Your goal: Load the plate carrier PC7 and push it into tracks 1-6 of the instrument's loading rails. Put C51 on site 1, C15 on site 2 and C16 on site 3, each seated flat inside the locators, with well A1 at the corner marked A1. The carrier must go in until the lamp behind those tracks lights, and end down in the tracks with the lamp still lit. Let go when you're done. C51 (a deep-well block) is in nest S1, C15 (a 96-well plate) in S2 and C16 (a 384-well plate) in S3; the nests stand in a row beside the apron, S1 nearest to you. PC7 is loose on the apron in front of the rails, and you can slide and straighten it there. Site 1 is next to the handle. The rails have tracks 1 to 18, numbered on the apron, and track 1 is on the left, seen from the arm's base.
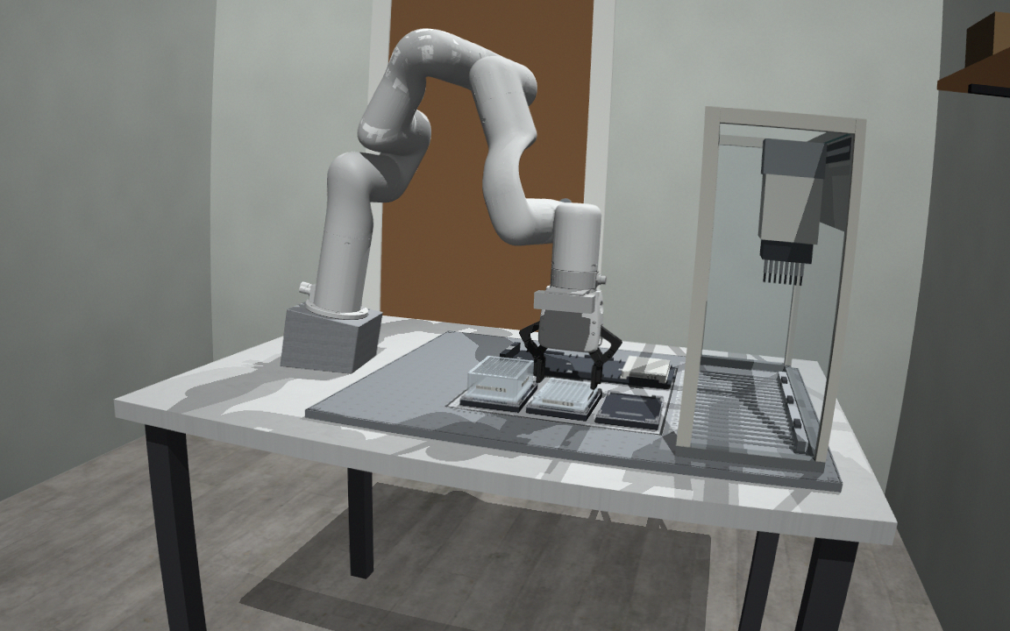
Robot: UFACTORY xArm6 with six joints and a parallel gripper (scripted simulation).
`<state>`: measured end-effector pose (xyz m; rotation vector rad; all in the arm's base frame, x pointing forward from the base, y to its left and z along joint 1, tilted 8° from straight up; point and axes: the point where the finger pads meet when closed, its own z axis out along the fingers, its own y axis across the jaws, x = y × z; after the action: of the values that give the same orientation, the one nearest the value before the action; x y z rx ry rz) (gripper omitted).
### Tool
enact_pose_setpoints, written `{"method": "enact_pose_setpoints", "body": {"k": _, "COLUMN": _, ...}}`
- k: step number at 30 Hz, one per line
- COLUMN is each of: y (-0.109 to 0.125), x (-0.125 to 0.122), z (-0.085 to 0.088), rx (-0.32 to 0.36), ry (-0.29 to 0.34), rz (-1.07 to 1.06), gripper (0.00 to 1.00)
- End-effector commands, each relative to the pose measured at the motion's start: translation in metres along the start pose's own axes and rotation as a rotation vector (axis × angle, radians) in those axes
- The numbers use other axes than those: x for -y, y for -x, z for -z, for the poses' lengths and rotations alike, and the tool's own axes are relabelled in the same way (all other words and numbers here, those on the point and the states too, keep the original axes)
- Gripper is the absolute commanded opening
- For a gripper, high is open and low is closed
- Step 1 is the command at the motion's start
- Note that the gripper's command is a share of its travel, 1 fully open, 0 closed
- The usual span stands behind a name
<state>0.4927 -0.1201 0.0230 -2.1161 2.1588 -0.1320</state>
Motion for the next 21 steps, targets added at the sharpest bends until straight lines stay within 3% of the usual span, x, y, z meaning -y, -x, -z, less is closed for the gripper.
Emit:
{"method": "enact_pose_setpoints", "body": {"k": 1, "y": 0.000, "x": 0.002, "z": 0.000, "rx": -0.001, "ry": -0.005, "rz": 0.000, "gripper": 1.00}}
{"method": "enact_pose_setpoints", "body": {"k": 21, "y": 0.000, "x": 0.002, "z": -0.013, "rx": -0.001, "ry": -0.005, "rz": 0.000, "gripper": 1.00}}
